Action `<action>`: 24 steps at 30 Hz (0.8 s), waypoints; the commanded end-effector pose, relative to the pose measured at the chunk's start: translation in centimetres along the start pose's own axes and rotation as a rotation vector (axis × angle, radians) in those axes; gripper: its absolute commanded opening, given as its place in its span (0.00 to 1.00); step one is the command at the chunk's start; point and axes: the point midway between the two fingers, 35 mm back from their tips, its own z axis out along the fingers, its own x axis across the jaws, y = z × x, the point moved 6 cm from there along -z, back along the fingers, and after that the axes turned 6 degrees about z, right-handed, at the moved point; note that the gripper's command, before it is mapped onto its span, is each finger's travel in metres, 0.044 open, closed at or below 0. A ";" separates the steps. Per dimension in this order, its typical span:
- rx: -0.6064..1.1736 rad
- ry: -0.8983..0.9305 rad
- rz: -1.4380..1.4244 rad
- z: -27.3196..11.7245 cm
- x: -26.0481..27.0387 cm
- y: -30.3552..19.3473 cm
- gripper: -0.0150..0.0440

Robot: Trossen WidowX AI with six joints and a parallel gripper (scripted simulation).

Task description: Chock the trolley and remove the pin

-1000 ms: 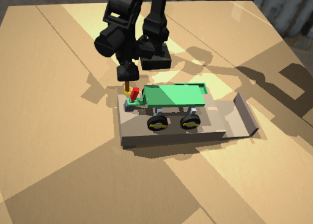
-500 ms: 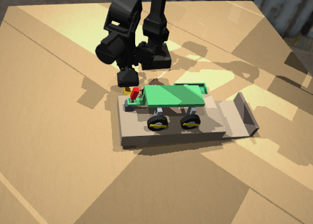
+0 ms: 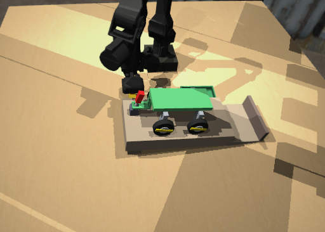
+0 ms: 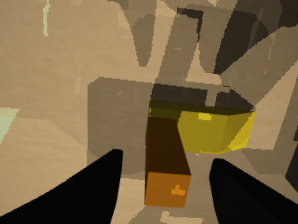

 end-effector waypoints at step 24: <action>-0.003 0.003 -0.001 1.1 0.1 0.0 0.25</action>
